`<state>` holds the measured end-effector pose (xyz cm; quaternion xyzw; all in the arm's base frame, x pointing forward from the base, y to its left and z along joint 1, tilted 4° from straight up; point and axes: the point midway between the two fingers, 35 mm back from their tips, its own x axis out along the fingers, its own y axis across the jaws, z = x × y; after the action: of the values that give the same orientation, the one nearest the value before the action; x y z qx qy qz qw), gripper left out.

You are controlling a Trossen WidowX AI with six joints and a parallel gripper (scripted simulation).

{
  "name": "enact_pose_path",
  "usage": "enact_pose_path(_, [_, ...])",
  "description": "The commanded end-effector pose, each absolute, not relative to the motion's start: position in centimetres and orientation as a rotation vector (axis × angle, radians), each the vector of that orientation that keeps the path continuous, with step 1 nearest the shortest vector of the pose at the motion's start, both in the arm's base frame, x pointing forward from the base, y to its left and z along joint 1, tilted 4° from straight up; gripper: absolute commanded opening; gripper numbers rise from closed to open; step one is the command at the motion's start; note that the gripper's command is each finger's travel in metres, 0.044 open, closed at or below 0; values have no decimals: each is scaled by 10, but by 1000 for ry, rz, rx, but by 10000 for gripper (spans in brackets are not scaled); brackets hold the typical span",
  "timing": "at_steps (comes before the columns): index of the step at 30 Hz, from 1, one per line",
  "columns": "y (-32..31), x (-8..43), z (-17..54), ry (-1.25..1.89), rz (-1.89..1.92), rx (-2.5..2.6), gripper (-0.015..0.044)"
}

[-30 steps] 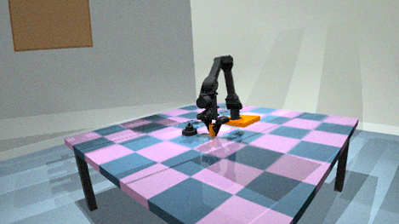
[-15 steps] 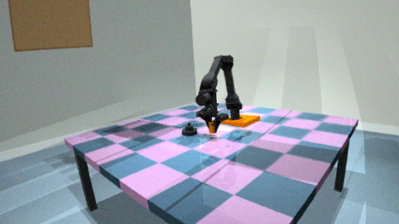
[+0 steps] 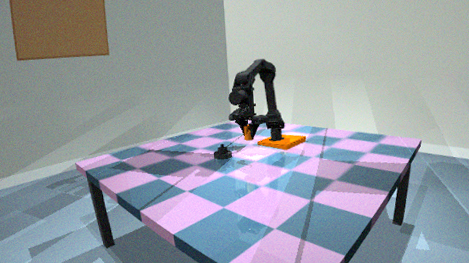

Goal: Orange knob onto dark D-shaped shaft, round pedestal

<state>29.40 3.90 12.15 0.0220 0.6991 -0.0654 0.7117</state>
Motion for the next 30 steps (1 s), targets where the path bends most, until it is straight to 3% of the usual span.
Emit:
enact_pose_path(1, [40,292,142,1542,-149,52,0])
enact_pose_path(7, [41,287,166,1543,-149,52,0])
enact_pose_path(30, [-8,307,150,1541,-148,53,0])
